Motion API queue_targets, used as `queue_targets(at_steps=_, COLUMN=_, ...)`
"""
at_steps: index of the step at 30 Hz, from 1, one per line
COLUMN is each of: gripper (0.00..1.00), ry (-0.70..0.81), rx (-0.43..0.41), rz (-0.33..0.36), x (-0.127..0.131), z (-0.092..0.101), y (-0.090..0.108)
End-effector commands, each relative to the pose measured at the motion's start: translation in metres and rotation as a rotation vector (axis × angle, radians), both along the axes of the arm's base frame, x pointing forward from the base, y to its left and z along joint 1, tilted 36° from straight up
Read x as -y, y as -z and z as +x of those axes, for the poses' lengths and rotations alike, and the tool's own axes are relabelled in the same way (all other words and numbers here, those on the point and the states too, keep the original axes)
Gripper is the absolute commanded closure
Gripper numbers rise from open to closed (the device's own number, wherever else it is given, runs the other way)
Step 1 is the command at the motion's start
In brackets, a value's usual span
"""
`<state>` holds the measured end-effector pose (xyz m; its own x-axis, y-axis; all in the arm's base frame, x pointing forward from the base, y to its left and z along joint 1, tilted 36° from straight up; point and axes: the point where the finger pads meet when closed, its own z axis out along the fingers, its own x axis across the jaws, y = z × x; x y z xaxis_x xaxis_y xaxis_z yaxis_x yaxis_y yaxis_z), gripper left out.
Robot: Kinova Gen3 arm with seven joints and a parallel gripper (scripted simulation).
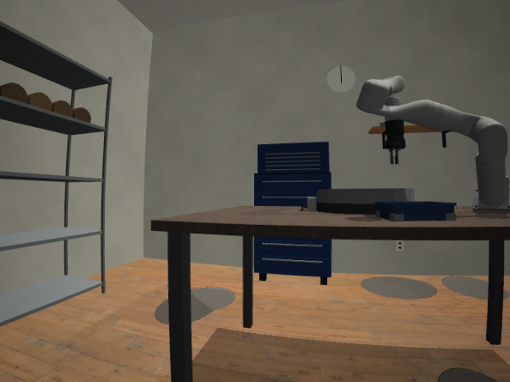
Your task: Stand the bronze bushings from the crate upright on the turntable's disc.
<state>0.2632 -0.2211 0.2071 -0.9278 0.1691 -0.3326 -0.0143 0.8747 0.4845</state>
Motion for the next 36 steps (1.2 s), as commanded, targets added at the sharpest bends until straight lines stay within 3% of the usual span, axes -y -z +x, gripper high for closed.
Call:
queue_targets(at_steps=1, gripper=0.61, ry=0.007, rx=0.001, rz=0.009, x=-0.003, z=0.000, y=-0.002)
queue_targets(at_steps=2, gripper=0.24, ry=0.007, rx=0.001, rz=0.009, x=-0.003, z=0.000, y=-0.002)
queue_targets(at_steps=18, gripper=0.24, ry=-0.007, rx=0.027, rz=-0.025, x=0.004, z=0.007, y=-0.001)
queue_targets(at_steps=31, gripper=0.24, ry=-0.039, rx=0.092, rz=-0.133, x=0.028, z=0.026, y=0.004)
queue_targets(at_steps=36, gripper=0.24, ry=-0.066, rx=0.149, rz=-0.216, x=0.045, z=0.043, y=0.005)
